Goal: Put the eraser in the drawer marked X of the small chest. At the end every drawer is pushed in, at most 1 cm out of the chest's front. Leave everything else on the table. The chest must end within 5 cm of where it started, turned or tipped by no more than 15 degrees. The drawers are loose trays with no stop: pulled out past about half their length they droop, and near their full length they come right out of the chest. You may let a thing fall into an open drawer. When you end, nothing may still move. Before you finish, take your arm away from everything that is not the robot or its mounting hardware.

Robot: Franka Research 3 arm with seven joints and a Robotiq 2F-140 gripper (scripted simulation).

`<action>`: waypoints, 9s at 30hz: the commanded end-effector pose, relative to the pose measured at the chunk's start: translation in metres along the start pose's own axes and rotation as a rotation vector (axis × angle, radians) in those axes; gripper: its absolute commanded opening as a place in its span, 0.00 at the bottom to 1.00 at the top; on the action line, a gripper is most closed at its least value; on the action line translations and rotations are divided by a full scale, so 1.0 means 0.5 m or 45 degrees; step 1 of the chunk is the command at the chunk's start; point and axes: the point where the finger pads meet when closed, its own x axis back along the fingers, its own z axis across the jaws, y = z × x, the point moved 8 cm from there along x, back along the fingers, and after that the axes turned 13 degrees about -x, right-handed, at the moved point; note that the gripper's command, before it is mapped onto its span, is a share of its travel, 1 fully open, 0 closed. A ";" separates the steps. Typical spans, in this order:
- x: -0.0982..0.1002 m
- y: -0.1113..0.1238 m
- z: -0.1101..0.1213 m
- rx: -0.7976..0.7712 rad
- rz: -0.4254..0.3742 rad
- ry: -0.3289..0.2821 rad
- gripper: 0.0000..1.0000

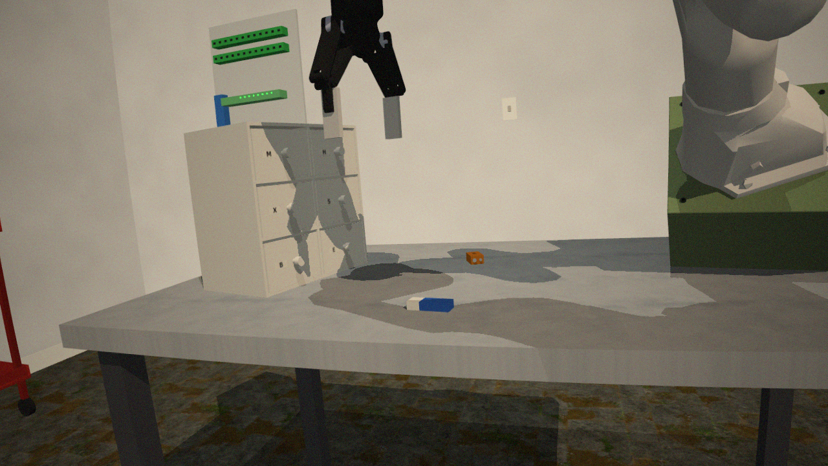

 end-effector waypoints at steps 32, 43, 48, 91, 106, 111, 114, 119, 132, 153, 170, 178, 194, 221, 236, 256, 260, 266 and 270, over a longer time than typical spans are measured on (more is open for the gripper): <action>0.004 -0.006 0.023 -0.269 0.001 0.001 1.00; 0.007 -0.010 0.039 -0.455 0.002 0.002 1.00; 0.009 -0.013 0.049 -0.579 0.002 0.003 1.00; 0.029 -0.044 0.162 -1.890 0.006 0.010 1.00; 0.037 -0.057 0.209 -2.422 0.007 0.012 1.00; 0.039 -0.059 0.218 -2.554 0.008 0.013 1.00; 0.041 -0.062 0.228 -2.666 0.008 0.014 1.00; 0.044 -0.066 0.244 -2.846 0.009 0.015 1.00; 0.049 -0.075 0.275 -3.209 0.010 0.016 1.00; 0.056 -0.086 0.316 -3.685 0.011 0.019 1.00; 0.060 -0.091 0.335 -3.901 0.012 0.020 1.00; 0.060 -0.092 0.339 -3.949 0.012 0.020 1.00; 0.061 -0.093 0.343 -3.994 0.012 0.021 1.00; 0.026 -0.099 0.341 -3.982 -0.066 -0.312 1.00; -0.074 -0.116 0.338 -3.839 -0.245 -1.076 1.00; -0.196 -0.147 0.331 -3.543 -0.414 -1.799 1.00; -0.210 -0.151 0.330 -3.501 -0.431 -1.875 1.00; -0.217 -0.154 0.330 -3.478 -0.440 -1.915 1.00; -0.220 -0.154 0.330 -3.471 -0.442 -1.927 1.00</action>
